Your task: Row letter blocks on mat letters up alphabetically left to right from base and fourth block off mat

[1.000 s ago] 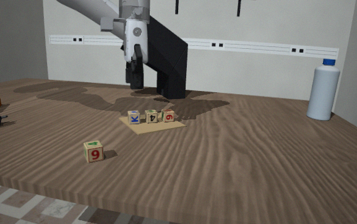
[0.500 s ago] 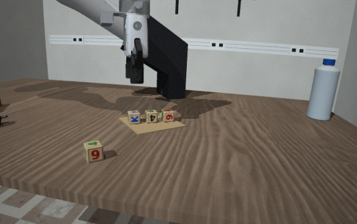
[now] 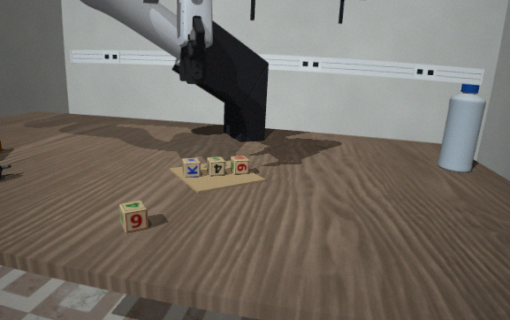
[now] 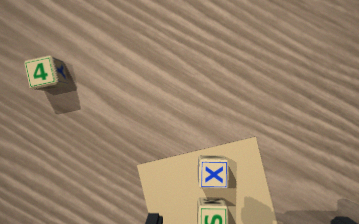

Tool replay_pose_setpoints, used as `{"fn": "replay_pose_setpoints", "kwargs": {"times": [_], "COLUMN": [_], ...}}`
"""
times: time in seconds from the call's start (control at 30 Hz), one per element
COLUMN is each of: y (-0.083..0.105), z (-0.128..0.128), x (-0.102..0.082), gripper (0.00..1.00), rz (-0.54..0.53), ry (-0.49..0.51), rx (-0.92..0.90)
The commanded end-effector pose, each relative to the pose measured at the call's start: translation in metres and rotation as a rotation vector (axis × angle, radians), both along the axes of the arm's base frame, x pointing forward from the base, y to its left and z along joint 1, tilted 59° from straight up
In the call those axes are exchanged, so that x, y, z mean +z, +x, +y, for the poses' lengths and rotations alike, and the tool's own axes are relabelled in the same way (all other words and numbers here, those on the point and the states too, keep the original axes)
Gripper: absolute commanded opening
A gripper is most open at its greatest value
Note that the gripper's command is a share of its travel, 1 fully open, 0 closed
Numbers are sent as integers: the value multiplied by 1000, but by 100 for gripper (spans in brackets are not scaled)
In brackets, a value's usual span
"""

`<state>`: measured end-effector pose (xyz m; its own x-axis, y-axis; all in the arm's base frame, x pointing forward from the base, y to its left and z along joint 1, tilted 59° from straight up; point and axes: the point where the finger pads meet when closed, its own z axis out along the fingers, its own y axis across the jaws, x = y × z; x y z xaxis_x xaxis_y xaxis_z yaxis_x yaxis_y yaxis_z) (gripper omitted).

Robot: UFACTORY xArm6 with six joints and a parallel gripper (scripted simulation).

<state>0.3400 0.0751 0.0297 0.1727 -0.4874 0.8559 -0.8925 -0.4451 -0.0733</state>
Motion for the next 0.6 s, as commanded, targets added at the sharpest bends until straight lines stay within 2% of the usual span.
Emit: {"fn": "replay_pose_setpoints", "kwargs": {"times": [0.0, 0.57], "y": [-4, -4], "z": [8, 10], "x": [6, 7], "gripper": [100, 100], "rz": [-1, -1], "ry": [0, 0], "rx": [0, 0]}}
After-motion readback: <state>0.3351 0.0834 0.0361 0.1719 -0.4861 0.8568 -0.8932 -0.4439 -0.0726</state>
